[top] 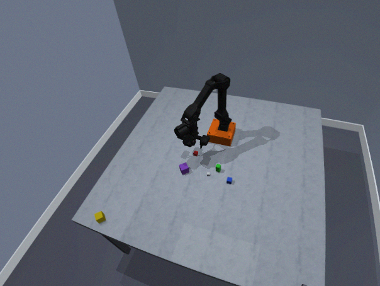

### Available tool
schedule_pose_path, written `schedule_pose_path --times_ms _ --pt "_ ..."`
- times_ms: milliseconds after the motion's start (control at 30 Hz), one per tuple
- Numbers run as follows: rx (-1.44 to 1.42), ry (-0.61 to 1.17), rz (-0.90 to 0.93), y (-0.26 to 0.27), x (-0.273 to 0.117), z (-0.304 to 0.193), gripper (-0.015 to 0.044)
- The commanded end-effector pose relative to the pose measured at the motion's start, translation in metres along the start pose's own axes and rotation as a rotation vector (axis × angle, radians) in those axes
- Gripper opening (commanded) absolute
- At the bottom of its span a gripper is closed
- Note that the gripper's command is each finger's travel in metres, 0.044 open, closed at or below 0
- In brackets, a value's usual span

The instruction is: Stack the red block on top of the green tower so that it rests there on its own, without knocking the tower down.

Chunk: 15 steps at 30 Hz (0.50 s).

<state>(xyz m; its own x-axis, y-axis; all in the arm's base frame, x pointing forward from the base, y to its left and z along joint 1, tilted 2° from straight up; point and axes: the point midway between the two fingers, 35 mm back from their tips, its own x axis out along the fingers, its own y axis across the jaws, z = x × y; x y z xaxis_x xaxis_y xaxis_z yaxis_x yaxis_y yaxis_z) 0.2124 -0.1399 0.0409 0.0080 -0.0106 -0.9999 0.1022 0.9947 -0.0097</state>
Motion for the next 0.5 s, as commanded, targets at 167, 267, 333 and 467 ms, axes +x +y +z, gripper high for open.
schedule_pose_path --times_ms 167,267,333,467 --pt "0.008 0.011 0.014 0.004 0.020 0.001 0.0440" --pt "0.008 0.012 0.014 0.005 0.038 -0.001 0.0440" --pt "0.008 0.012 0.014 0.006 0.041 -0.002 0.0440" --pt "0.008 0.012 0.014 0.006 0.041 -0.002 0.0440"
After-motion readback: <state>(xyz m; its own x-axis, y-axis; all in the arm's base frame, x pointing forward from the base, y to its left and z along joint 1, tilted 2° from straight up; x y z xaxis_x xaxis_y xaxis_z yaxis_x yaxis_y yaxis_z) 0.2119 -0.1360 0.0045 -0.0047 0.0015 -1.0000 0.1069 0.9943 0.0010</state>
